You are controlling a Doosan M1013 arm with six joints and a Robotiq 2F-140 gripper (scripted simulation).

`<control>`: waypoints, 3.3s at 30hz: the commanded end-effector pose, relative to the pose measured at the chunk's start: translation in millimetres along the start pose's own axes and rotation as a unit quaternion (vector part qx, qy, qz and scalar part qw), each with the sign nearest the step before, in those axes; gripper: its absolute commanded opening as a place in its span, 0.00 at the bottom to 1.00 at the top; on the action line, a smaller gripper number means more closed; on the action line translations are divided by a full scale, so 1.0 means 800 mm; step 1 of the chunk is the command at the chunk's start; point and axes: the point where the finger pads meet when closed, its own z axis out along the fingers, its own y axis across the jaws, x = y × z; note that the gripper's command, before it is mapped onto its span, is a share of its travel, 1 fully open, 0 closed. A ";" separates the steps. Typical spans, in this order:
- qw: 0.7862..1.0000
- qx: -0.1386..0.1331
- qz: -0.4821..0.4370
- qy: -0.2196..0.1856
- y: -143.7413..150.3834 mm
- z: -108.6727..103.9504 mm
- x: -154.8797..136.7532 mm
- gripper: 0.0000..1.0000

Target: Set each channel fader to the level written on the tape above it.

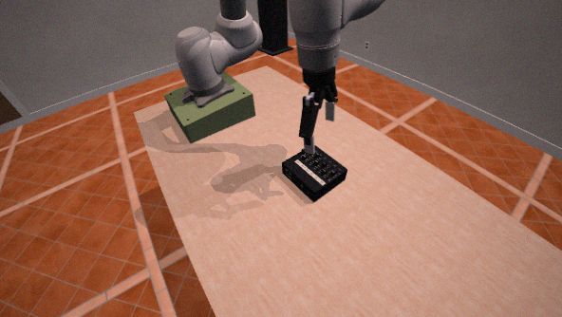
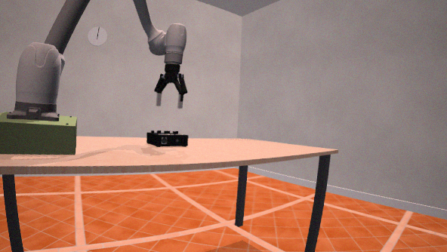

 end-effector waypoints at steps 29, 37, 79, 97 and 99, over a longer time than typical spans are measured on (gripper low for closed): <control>0.996 0.022 -0.076 0.029 0.035 0.026 -0.007 1.00; 0.955 0.014 -0.295 0.025 0.083 0.060 -0.023 1.00; 0.763 -0.023 -0.646 0.004 0.106 0.077 -0.029 1.00; 0.763 -0.023 -0.646 0.004 0.106 0.077 -0.029 1.00; 0.763 -0.023 -0.646 0.004 0.106 0.077 -0.029 1.00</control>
